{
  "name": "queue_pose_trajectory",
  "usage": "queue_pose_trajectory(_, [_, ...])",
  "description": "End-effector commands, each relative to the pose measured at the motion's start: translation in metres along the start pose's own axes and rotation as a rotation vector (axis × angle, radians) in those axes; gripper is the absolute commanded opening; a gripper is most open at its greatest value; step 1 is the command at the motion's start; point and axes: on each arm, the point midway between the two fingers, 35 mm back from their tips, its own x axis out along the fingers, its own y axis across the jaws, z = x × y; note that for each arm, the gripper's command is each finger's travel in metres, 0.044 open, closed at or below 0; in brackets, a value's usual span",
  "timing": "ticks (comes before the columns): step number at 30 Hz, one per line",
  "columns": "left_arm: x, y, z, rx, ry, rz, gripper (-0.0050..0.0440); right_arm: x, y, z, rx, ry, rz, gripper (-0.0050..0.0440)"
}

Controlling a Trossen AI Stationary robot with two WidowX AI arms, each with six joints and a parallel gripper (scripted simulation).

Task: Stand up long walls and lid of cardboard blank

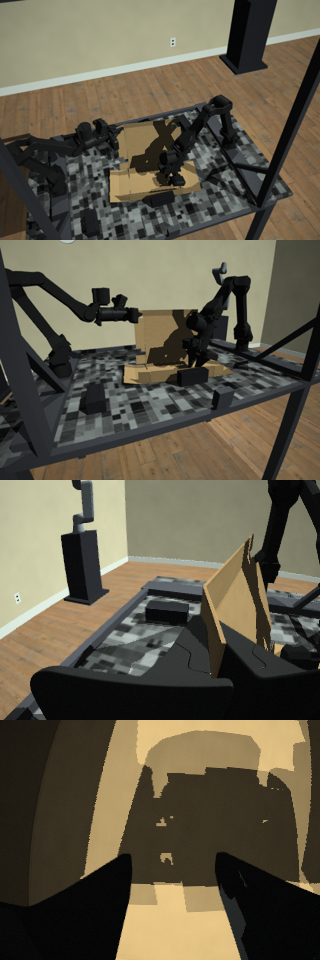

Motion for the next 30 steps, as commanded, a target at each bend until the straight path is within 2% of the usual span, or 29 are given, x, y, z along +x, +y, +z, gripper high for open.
queue_pose_trajectory(1, [0.0,-0.012,0.012,0.028,-0.026,-0.02,0.0,0.029,-0.007,-0.037,0.003,0.127,-0.021,0.0203])
queue_pose_trajectory(5, [-0.001,-0.01,0.012,0.03,-0.026,0.004,0.0,0.028,-0.005,-0.037,0.0,0.127,-0.02,0.0203])
queue_pose_trajectory(30, [-0.003,-0.042,0.02,0.174,-0.039,0.025,0.0,0.028,-0.004,-0.037,-0.004,0.127,-0.019,0.0203])
